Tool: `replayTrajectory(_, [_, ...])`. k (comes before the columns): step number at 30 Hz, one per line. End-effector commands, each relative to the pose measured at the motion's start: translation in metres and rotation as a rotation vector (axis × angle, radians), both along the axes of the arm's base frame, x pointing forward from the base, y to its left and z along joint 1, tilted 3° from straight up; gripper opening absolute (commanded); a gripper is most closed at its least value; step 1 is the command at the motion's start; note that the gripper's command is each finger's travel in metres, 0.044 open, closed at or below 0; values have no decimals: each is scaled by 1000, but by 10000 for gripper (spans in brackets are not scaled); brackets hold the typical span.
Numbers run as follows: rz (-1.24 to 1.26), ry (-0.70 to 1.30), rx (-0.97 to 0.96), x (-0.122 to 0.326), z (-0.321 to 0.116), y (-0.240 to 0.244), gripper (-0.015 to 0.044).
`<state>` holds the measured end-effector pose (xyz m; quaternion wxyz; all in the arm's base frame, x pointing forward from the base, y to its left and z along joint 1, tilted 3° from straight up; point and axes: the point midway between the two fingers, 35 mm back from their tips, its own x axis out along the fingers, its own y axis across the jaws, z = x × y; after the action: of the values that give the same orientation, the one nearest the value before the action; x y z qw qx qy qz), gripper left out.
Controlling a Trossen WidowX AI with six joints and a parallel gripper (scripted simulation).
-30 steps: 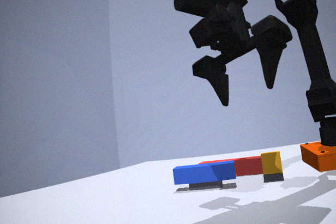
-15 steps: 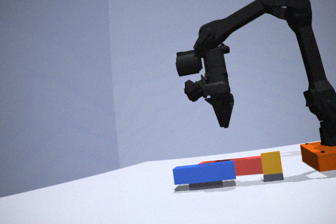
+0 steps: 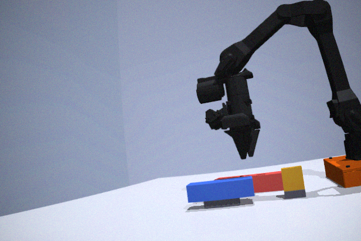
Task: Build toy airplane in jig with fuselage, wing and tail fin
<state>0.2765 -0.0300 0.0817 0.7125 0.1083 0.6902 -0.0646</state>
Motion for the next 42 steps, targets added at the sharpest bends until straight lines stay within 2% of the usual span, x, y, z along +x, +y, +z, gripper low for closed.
replayTrajectory(1, [-5, 10, -2, -1, -14, 0, 440])
replayTrajectory(42, [-5, 10, -2, 1, -76, 4, 440])
